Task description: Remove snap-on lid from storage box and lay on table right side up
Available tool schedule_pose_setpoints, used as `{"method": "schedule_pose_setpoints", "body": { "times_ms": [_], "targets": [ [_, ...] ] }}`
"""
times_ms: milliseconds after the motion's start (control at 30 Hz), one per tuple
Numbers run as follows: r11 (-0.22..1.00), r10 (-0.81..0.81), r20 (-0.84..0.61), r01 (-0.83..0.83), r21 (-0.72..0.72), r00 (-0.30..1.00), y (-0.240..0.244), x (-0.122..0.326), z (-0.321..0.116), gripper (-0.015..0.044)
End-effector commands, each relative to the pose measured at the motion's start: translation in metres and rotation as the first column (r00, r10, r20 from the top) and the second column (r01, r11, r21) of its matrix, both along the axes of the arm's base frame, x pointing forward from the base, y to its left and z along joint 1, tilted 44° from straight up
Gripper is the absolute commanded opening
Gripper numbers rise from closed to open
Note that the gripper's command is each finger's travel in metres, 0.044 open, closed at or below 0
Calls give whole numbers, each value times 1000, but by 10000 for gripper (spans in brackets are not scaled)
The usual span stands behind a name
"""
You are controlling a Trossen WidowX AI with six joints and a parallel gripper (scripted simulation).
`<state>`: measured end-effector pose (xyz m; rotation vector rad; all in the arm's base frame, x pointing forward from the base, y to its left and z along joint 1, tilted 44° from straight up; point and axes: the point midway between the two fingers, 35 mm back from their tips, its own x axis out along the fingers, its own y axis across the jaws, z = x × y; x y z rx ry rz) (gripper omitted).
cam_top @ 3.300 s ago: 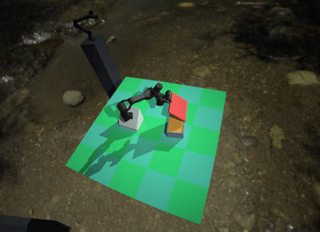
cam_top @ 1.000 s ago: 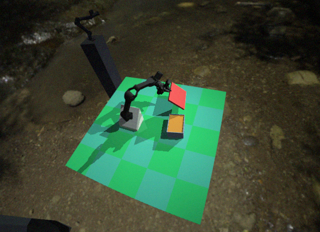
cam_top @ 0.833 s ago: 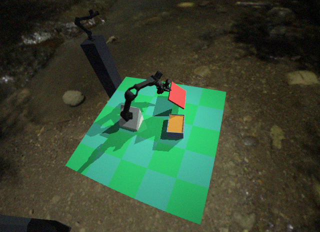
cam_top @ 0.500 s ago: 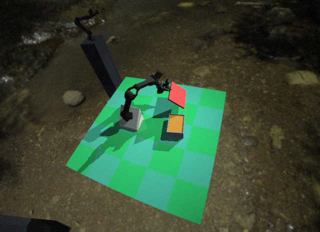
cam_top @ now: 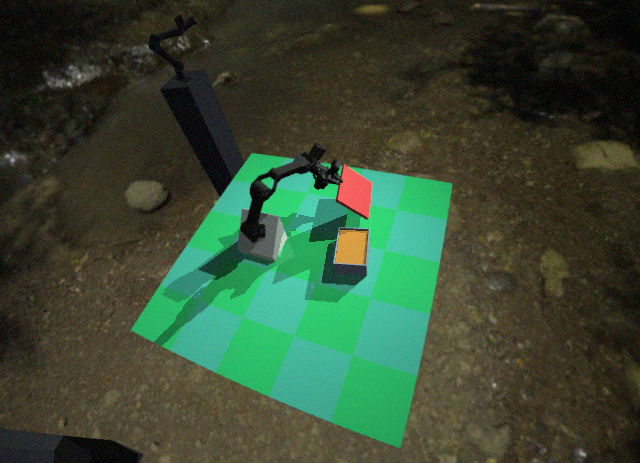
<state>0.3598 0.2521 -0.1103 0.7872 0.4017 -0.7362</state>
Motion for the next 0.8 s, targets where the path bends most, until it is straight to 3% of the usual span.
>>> {"method": "schedule_pose_setpoints", "body": {
  "times_ms": [0, 767],
  "targets": [
    [1000, 5, 10, -5, -1, 1000, -1, 0, -1, 0],
    [1000, 5, 10, -5, -1, 1000, -13, -2, -15, 0]
  ]
}}
